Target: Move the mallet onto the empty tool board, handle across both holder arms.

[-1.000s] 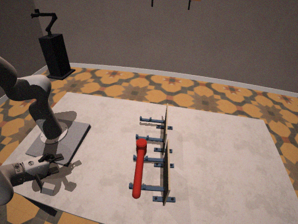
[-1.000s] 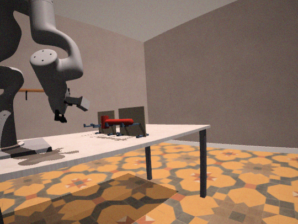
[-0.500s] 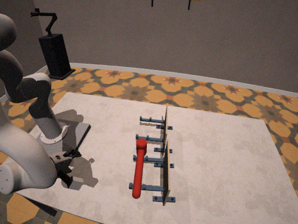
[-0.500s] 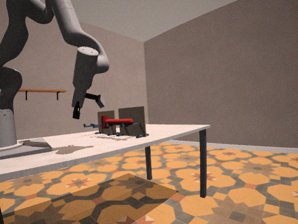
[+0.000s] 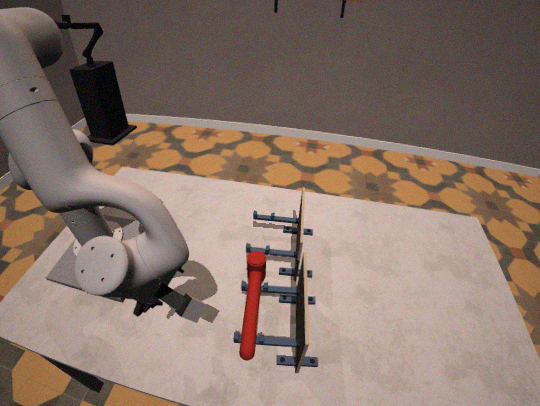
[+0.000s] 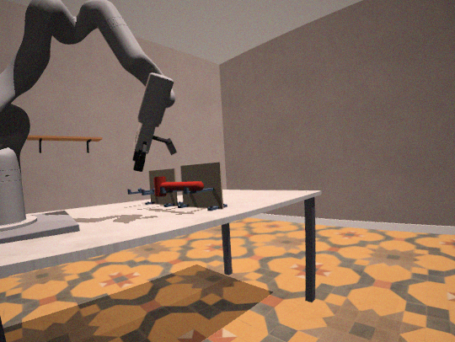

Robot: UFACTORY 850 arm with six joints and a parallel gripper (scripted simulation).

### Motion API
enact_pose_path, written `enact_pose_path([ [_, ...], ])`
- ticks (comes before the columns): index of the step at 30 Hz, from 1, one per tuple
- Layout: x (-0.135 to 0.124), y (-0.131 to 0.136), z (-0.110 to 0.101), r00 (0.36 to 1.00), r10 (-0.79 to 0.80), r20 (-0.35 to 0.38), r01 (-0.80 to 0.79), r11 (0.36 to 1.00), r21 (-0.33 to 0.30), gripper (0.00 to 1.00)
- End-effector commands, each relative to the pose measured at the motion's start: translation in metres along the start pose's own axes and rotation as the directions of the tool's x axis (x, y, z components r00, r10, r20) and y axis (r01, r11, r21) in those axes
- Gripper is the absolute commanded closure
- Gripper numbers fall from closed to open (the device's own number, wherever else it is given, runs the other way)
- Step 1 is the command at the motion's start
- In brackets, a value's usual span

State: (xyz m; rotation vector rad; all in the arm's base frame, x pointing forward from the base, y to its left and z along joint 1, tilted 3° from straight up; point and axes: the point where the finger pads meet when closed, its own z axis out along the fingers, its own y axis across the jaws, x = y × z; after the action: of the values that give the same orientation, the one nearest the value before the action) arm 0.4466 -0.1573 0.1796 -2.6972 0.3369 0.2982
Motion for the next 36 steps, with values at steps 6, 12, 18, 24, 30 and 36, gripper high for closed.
enact_pose_path([
  [6, 0.043, -0.059, -0.008, 0.997, -0.079, -0.022, 0.073, 0.979, -0.191, 0.0],
  [12, 0.061, -0.094, -0.012, 0.991, -0.127, -0.052, 0.109, 0.958, -0.265, 0.0],
  [18, 0.078, -0.135, -0.016, 0.979, -0.182, -0.09, 0.143, 0.932, -0.332, 0.0],
  [24, 0.091, -0.177, -0.02, 0.963, -0.237, -0.129, 0.172, 0.907, -0.385, 0.0],
  [30, 0.103, -0.203, -0.019, 0.914, -0.393, -0.097, 0.315, 0.842, -0.437, 0.0],
  [36, 0.108, -0.197, -0.016, 0.86, -0.51, -0.03, 0.444, 0.775, -0.45, 0.0],
])
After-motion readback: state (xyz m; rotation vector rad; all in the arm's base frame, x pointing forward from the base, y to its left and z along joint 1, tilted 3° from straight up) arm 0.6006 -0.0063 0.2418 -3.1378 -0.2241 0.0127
